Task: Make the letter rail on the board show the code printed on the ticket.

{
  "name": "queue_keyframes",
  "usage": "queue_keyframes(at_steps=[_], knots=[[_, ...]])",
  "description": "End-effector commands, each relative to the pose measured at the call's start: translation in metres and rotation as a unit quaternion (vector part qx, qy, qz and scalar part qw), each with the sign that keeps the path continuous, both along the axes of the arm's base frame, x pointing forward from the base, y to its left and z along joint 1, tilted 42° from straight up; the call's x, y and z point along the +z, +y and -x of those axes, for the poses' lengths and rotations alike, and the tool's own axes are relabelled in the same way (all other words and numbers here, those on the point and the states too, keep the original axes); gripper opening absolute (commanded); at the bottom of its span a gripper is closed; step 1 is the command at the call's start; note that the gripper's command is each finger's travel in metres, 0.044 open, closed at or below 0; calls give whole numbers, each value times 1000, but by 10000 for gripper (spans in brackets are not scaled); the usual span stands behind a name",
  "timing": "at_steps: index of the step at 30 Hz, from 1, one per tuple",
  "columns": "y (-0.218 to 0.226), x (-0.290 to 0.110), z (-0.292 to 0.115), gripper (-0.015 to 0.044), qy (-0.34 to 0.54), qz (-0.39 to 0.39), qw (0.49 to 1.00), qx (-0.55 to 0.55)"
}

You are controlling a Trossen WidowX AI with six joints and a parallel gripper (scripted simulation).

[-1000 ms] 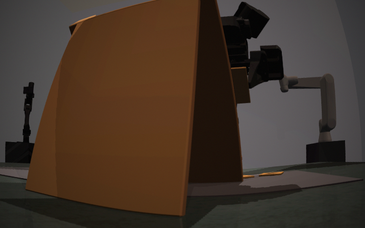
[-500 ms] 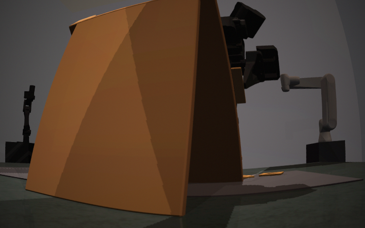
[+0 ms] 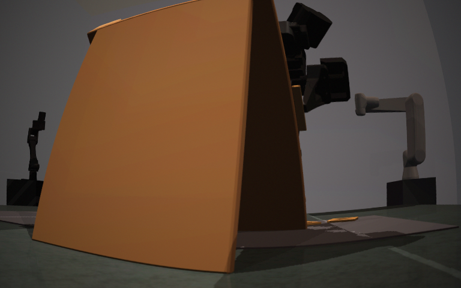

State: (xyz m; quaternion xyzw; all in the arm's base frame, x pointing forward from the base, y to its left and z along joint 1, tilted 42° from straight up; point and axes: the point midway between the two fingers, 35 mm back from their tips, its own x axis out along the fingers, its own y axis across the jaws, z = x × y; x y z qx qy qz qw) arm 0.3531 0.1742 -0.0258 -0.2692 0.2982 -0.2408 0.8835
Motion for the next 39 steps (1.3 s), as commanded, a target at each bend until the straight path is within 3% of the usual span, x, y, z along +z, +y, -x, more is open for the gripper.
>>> queue_keyframes(at_steps=[1, 39], knots=[[-1, 1, 0, 0, 1, 3, 1000, 1], [-17, 14, 6, 0, 1, 4, 1000, 1]])
